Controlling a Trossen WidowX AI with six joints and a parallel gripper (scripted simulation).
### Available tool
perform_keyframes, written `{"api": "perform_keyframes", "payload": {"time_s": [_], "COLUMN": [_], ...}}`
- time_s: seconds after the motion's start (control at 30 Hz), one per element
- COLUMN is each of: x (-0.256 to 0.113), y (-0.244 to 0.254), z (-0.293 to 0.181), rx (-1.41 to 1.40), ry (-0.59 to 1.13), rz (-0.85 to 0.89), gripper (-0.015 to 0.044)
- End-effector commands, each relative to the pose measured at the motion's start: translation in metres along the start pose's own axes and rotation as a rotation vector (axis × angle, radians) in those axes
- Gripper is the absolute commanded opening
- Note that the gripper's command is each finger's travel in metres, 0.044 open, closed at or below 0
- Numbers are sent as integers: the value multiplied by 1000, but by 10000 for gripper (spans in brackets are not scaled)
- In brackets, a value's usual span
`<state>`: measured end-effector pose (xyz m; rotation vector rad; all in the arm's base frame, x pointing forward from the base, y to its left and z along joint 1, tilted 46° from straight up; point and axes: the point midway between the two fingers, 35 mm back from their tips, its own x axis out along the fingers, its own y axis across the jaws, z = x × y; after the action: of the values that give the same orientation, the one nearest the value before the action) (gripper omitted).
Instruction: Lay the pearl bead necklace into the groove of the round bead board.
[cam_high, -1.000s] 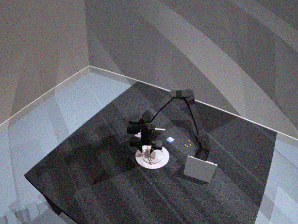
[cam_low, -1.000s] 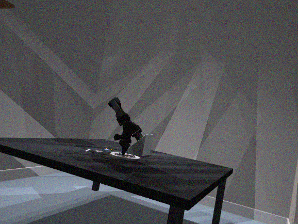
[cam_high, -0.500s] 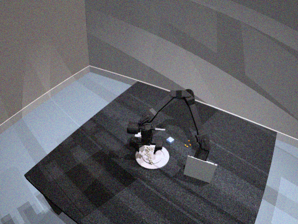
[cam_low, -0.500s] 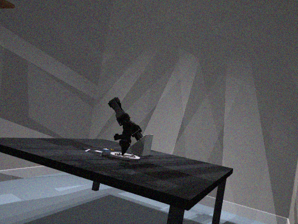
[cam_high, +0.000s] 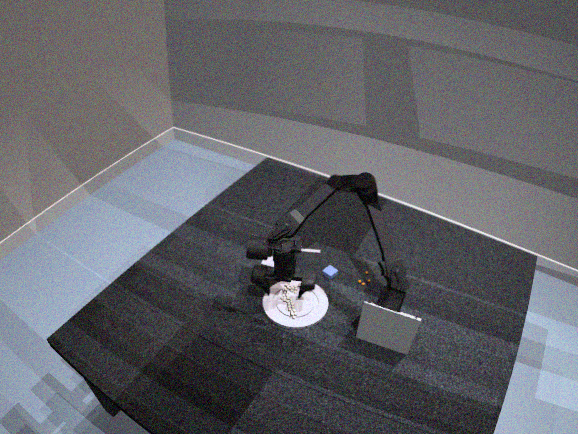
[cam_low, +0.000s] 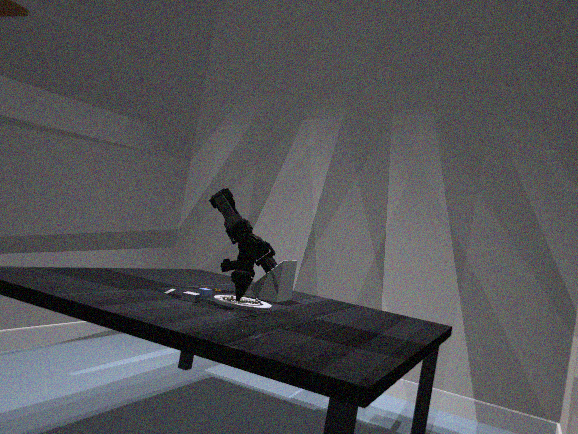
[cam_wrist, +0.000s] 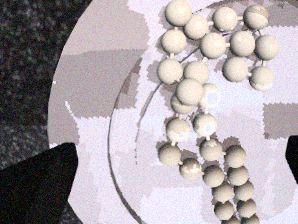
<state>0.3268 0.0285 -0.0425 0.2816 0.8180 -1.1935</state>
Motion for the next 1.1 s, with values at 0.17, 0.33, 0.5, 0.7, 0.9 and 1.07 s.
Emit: {"api": "perform_keyframes", "payload": {"time_s": [0.17,0.33,0.5,0.7,0.9,1.07], "x": [-12,-31,-32,-24,-22,-17], "y": [-10,-30,-31,-31,-27,-28], "z": [10,27,28,28,29,29], "rx": [-214,-598,-612,-612,-602,-604], "ry": [4,5,5,5,1,1], "rz": [-1,0,0,0,12,10], "gripper": [335,204,120,120,120,120]}}
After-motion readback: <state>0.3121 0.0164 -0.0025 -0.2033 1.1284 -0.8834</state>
